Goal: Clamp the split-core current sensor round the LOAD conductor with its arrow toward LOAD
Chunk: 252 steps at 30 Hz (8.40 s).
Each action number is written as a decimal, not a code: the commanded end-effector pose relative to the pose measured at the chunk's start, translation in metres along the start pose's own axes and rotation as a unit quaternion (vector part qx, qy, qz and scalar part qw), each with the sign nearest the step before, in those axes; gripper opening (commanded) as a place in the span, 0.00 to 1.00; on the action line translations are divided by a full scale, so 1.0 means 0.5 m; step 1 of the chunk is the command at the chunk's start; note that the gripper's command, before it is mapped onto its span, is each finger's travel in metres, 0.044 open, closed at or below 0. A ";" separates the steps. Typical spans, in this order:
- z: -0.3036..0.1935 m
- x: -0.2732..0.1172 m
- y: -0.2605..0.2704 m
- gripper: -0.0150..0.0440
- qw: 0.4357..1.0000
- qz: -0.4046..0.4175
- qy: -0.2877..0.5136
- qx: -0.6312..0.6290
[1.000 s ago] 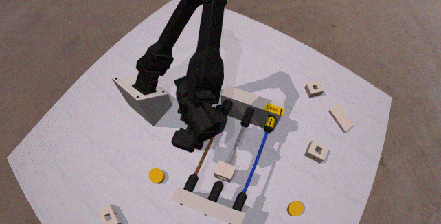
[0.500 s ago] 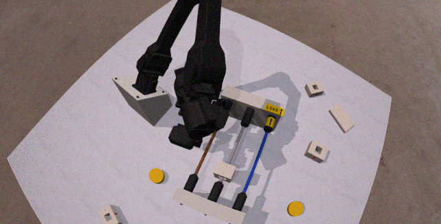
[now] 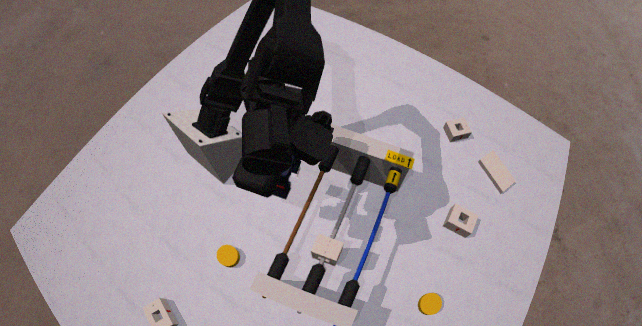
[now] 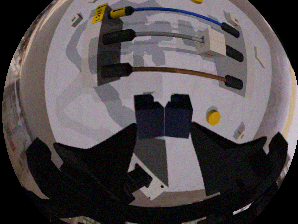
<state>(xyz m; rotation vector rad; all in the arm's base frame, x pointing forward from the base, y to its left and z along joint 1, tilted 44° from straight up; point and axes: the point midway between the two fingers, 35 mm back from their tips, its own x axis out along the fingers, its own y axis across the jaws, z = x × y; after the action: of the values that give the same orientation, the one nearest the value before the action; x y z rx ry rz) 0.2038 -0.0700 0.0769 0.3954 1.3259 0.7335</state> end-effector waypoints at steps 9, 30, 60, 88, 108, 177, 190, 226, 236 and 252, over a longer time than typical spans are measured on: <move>0.066 -0.022 -0.016 0.25 0.991 -0.003 0.004 -0.131; 0.245 -0.026 -0.036 0.25 0.895 -0.006 0.004 -0.446; 0.398 0.035 -0.019 0.25 0.728 -0.001 -0.002 -0.686; 0.398 0.116 -0.018 0.25 0.726 -0.001 0.000 -0.687; 0.398 0.116 -0.018 0.25 0.726 -0.001 0.000 -0.687; 0.398 0.237 -0.022 1.00 0.728 0.000 -0.004 -0.686; 0.399 0.257 -0.024 0.97 0.726 -0.002 -0.003 -0.688; 0.399 0.257 -0.024 0.25 0.726 -0.002 -0.003 -0.688; 0.399 0.257 -0.024 0.25 0.726 -0.002 -0.003 -0.688; 0.399 0.257 -0.024 0.25 0.726 -0.002 -0.003 -0.688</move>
<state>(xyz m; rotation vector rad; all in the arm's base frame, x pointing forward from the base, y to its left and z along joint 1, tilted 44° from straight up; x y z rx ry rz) 0.4077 0.0374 0.0199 -0.8169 0.4686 1.4793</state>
